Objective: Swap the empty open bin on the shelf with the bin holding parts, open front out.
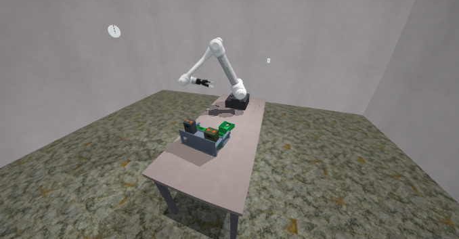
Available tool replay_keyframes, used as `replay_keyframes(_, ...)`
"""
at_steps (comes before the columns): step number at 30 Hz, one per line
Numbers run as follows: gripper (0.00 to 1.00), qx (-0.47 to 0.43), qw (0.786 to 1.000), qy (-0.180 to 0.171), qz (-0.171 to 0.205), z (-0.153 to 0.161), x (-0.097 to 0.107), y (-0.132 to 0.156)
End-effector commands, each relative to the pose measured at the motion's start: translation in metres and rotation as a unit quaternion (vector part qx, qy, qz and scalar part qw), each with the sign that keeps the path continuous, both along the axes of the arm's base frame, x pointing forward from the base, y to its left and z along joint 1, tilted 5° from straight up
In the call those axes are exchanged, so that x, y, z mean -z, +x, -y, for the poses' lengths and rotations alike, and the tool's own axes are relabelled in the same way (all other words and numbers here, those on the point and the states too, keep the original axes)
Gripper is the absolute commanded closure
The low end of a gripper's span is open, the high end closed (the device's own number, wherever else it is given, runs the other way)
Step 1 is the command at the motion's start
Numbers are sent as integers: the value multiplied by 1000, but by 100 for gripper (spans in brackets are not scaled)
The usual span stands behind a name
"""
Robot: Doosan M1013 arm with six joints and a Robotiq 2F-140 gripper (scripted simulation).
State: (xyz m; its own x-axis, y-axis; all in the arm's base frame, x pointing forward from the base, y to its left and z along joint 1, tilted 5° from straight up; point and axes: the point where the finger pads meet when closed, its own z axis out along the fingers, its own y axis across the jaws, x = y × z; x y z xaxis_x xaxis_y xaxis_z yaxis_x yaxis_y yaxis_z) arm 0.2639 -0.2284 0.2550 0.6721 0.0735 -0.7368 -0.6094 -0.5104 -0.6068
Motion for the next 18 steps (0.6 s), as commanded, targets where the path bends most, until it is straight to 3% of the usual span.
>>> replay_keyframes(1,0,-7,1000,-3,13,-1,4,3)
replay_keyframes(18,0,-61,992,-11,108,-10,33,23)
